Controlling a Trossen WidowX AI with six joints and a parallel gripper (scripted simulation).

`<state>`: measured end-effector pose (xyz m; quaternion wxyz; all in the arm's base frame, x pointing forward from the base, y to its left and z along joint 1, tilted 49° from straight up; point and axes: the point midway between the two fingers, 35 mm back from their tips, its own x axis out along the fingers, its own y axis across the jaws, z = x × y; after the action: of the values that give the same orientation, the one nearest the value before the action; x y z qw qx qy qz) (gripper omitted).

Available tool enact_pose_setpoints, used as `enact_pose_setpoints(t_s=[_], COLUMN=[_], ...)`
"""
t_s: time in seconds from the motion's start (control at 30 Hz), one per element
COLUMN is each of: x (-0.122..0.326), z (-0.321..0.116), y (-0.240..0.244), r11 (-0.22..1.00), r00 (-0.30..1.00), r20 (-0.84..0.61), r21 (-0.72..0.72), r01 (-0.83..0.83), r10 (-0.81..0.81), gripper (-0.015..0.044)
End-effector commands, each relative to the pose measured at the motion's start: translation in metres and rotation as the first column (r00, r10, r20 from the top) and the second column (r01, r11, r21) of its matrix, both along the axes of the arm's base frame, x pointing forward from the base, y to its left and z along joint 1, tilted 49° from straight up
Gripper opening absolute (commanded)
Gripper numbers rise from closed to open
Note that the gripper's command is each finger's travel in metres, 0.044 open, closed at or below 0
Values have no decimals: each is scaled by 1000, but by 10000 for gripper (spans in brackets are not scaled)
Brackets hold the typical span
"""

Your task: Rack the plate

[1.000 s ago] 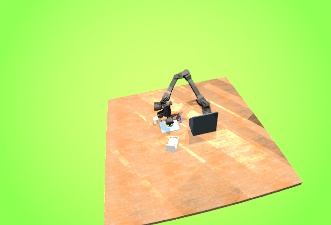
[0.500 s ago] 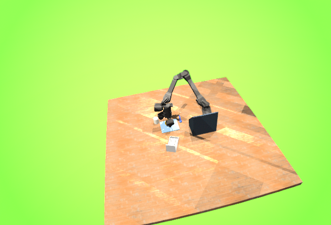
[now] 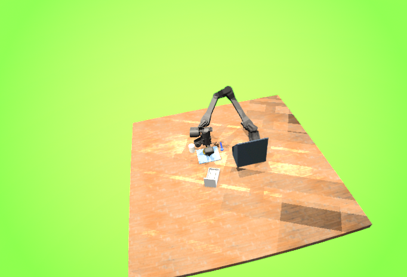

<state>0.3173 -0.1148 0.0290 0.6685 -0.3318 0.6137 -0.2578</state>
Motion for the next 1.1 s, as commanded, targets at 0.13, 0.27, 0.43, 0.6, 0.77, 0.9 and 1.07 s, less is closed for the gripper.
enact_pose_setpoints(t_s=[0.13,0.27,0.43,0.6,0.77,0.9,1.07], x=[5,6,6,5,3,0,-3], z=[14,25,40,56,72,85,100], y=[23,41,62,83,102,118,134], r11=[1000,1000,999,999,1000,1000,1000], r00=[1000,1000,1000,1000,1000,1000,1000], r20=[-1,-2,-3,-5,-5,-5,-3], r21=[17,25,31,32,28,22,12], r01=[-5,-6,-6,-5,-4,-4,-3], r10=[5,6,6,5,5,4,3], gripper=[123,18,0,0,0,0,0])
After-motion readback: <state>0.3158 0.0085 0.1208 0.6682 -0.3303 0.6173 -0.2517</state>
